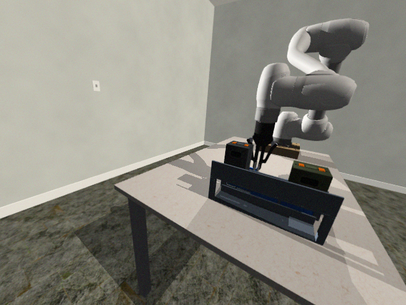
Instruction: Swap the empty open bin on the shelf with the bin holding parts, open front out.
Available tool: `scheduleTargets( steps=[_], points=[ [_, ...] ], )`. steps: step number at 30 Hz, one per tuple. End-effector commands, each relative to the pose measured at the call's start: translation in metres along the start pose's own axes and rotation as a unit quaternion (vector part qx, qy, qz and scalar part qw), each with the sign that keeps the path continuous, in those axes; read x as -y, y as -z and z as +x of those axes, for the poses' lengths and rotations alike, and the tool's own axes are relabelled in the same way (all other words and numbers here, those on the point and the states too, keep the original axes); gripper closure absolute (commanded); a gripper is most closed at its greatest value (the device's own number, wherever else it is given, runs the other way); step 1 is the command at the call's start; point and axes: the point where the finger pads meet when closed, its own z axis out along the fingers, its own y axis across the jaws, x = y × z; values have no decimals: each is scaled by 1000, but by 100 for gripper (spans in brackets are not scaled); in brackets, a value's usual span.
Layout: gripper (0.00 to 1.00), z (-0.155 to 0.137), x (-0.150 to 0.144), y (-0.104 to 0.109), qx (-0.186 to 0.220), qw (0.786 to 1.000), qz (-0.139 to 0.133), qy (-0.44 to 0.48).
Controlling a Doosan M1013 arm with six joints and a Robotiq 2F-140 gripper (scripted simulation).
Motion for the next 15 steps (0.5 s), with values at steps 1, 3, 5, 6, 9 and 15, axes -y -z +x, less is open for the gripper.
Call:
scheduleTargets(
  steps=[1, 3, 5, 6, 9, 15],
  points=[
    [85, 0, 0, 1, 0, 1000, 0, 0],
    [85, 0, 0, 1, 0, 1000, 0, 0],
    [85, 0, 0, 2, 0, 1000, 0, 0],
    [85, 0, 0, 3, 0, 1000, 0, 0],
    [85, 0, 0, 4, 0, 1000, 0, 0],
    [85, 0, 0, 7, 0, 1000, 0, 0]
  ],
)
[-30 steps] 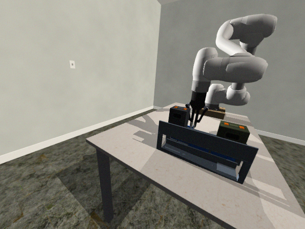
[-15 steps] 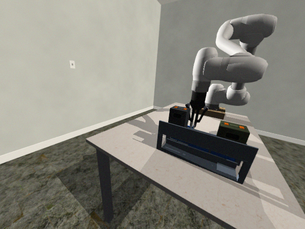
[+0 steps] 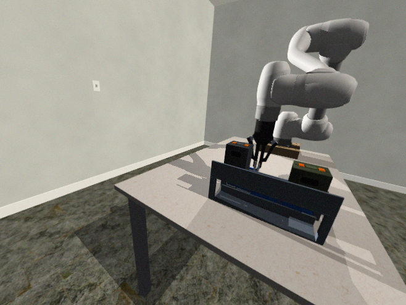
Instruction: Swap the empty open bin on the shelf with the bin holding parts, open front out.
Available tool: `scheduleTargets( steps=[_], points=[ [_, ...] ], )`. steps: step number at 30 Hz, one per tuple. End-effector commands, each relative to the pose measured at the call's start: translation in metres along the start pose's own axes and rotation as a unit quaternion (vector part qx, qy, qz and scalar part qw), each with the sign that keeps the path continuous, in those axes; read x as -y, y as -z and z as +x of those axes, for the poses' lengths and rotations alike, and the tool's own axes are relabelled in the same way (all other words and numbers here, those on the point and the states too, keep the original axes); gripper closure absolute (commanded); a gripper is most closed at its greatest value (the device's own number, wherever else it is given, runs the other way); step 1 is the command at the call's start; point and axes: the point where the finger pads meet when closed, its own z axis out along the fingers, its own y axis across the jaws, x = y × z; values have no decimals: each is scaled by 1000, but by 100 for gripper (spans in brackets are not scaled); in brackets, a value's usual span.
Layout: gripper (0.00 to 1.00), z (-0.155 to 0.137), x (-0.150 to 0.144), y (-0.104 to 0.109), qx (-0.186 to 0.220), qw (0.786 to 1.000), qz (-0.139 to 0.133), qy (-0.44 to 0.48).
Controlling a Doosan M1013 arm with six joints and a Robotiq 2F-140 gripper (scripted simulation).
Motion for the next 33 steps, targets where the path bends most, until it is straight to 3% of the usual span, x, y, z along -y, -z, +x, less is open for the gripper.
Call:
scheduleTargets(
  steps=[1, 33],
  points=[
    [85, 0, 0, 2, 0, 1000, 0, 0],
    [85, 2, 0, 46, 0, 1000, 0, 0]
  ],
)
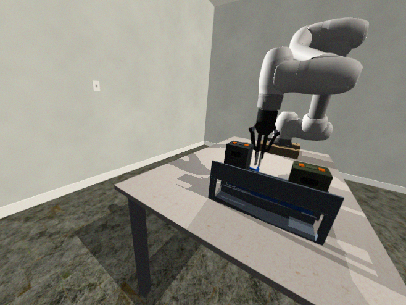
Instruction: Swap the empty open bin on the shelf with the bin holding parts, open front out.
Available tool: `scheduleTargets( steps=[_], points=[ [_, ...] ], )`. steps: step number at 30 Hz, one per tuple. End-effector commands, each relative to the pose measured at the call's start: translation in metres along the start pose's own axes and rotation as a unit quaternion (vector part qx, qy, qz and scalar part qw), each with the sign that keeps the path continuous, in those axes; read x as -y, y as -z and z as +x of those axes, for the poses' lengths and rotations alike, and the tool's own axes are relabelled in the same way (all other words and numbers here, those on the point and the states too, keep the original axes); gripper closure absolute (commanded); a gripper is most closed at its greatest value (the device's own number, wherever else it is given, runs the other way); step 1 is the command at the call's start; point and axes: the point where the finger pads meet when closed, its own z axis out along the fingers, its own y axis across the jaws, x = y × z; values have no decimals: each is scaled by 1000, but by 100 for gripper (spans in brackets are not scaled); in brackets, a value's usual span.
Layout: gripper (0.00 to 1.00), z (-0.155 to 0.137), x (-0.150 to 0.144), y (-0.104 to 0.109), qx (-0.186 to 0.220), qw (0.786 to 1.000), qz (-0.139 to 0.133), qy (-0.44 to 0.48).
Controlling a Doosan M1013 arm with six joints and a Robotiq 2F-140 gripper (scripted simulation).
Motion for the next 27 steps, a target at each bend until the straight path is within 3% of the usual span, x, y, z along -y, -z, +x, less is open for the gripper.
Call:
scheduleTargets(
  steps=[1, 27],
  points=[
    [85, 0, 0, 5, 0, 1000, 0, 0],
    [85, 2, 0, 41, 0, 1000, 0, 0]
  ],
)
